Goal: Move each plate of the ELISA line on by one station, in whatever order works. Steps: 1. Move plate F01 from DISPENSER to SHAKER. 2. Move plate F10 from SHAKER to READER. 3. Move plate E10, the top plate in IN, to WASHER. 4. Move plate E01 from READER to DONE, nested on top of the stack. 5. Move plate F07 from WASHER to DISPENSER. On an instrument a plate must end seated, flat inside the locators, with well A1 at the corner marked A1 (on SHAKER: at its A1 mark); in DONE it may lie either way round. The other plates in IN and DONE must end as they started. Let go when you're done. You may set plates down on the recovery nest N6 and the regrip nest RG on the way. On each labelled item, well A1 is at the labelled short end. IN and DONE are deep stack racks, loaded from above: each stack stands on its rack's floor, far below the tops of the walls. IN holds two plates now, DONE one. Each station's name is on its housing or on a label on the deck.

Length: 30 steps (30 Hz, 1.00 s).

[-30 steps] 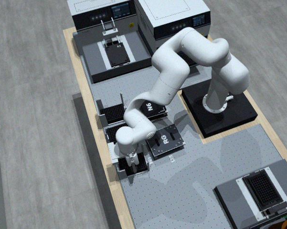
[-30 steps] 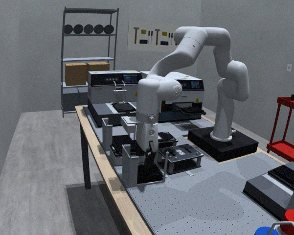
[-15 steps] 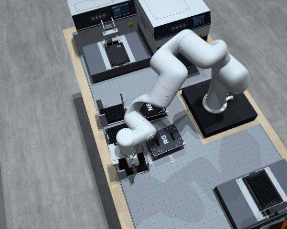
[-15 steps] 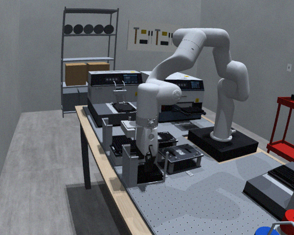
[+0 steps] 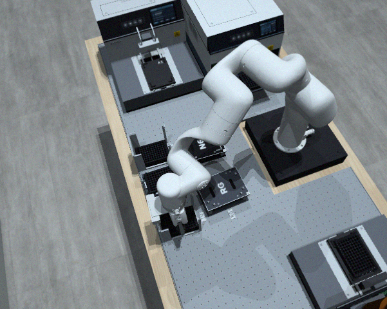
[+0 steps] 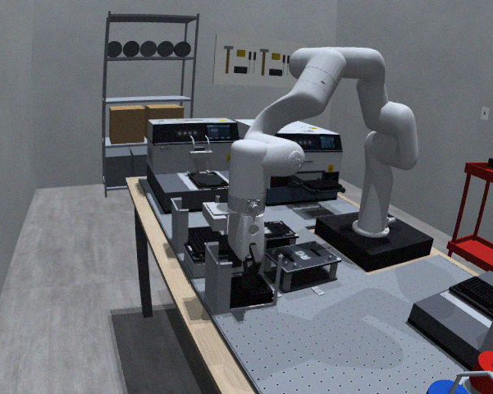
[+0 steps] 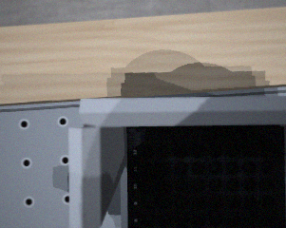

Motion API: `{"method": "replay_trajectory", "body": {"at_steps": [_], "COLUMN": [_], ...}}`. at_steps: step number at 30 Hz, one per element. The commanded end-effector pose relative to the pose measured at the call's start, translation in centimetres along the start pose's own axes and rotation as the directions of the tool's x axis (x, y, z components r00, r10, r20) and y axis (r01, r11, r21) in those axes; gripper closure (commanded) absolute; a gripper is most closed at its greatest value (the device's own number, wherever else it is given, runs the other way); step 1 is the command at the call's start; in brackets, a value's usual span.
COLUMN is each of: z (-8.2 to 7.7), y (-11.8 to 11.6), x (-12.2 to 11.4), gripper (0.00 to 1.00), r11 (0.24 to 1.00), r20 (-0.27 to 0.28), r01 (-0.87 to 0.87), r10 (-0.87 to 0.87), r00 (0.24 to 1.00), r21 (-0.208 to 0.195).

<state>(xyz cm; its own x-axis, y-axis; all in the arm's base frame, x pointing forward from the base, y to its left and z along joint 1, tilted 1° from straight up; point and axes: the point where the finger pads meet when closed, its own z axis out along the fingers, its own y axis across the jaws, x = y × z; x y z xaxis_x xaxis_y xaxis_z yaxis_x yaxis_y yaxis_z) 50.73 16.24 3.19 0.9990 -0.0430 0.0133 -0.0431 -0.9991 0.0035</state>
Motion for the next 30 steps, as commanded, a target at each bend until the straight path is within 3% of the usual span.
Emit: {"method": "replay_trajectory", "body": {"at_steps": [1,16,30], "z": [-0.1,1.6,1.6], "y": [-0.1,-0.1,-0.1], "x": [0.2,0.2,0.2], "gripper": [0.00,0.00,0.00], "r11": [1.000,1.000,1.000], "r20": [-0.005,-0.005,-0.005], "r01": [0.000,0.000,0.000], "r10": [0.000,0.000,0.000], "r00": [1.000,1.000,1.000], "r21": [0.002,0.002,0.002]}}
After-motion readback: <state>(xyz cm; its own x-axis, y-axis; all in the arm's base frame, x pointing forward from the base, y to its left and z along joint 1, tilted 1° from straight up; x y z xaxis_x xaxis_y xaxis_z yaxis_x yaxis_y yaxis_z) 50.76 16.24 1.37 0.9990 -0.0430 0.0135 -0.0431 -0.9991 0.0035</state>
